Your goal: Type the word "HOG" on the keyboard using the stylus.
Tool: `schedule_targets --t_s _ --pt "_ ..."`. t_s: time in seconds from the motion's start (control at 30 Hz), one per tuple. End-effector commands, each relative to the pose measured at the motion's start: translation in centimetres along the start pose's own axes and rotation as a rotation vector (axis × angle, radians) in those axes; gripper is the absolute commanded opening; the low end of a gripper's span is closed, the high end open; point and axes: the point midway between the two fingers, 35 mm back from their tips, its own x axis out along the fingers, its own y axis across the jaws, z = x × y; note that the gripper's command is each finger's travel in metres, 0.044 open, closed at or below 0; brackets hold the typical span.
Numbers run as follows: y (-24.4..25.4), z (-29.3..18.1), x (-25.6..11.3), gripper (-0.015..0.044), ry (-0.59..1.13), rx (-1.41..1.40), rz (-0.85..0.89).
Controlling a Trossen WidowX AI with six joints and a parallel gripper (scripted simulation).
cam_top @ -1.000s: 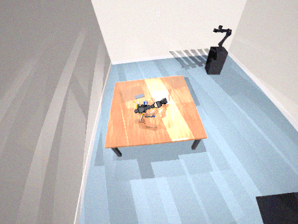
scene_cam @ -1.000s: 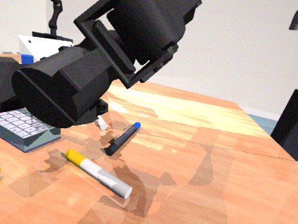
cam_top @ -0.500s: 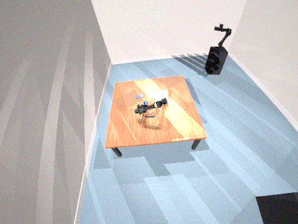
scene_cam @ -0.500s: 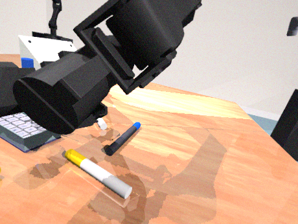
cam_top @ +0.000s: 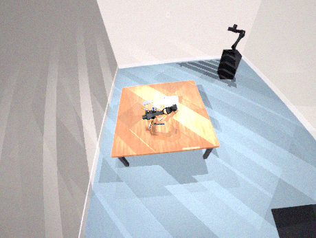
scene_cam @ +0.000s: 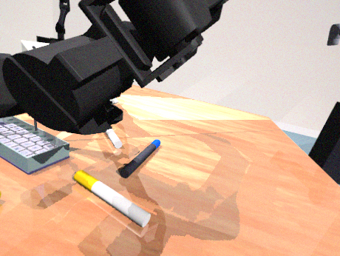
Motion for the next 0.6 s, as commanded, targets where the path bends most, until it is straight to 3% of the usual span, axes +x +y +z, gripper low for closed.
schedule_targets --t_s 0.0,0.3,0.57 --pt "0.0 -1.7 -1.1 0.0081 0.000 0.007 -0.014" --pt "0.0 -1.4 -0.9 0.0085 -0.003 0.006 -0.012" --pt "-0.3 -1.3 -2.5 0.0031 -0.014 -0.101 -0.189"
